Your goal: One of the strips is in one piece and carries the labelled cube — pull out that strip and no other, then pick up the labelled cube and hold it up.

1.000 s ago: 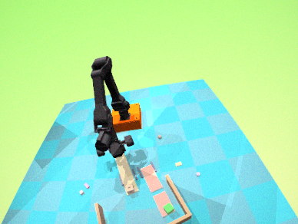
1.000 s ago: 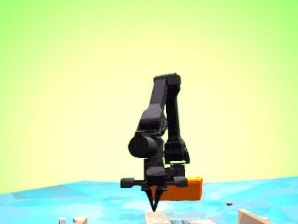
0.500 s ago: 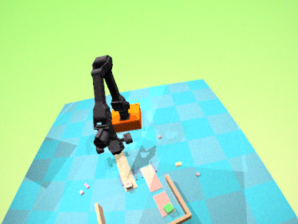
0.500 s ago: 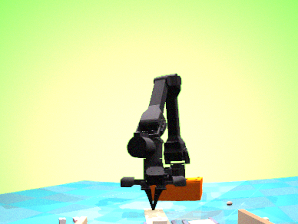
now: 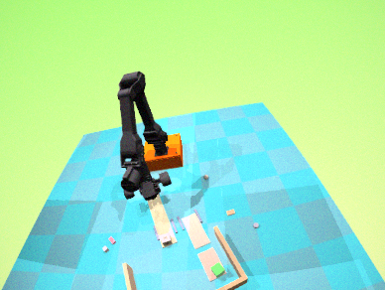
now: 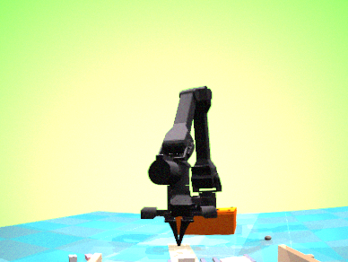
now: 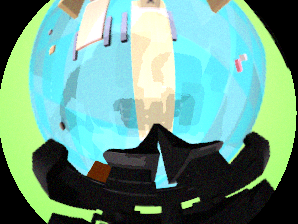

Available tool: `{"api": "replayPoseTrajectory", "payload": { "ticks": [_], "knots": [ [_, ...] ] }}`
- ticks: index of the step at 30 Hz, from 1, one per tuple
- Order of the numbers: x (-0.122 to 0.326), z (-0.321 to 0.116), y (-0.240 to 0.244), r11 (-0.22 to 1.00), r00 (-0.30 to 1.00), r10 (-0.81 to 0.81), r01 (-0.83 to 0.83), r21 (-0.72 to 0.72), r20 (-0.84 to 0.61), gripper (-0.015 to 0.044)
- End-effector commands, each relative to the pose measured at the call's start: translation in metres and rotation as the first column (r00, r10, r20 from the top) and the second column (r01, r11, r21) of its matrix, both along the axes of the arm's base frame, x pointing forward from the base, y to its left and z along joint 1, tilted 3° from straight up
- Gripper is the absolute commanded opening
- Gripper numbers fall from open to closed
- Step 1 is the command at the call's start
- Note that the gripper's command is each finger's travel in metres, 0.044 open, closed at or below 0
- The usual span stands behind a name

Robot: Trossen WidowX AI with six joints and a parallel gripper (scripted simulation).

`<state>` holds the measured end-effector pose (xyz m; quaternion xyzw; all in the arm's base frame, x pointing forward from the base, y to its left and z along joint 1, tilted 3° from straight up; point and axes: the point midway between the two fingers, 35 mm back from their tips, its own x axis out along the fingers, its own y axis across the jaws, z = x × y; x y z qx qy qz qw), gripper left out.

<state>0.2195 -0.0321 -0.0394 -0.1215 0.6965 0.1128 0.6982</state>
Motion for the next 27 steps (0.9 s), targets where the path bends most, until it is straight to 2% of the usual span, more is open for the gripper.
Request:
{"api": "replayPoseTrajectory", "payload": {
  "ticks": [1, 12, 17, 21, 27],
  "knots": [
    [-0.011, -0.004, -0.001, 1.000, 1.000, 0.002, -0.002, -0.005, -0.031, 0.0000],
    [-0.011, -0.004, -0.001, 1.000, 1.000, 0.002, -0.002, -0.005, -0.031, 0.0000],
    [0.003, 0.040, 0.001, 1.000, 1.000, 0.002, -0.002, -0.005, -0.028, 0.0000],
    [0.002, 0.043, 0.001, 1.000, 1.000, 0.002, -0.002, -0.005, -0.029, 0.0000],
    [0.027, 0.042, 0.011, 0.998, 0.998, -0.062, 0.062, -0.006, -0.026, 0.0157]
  ]
}}
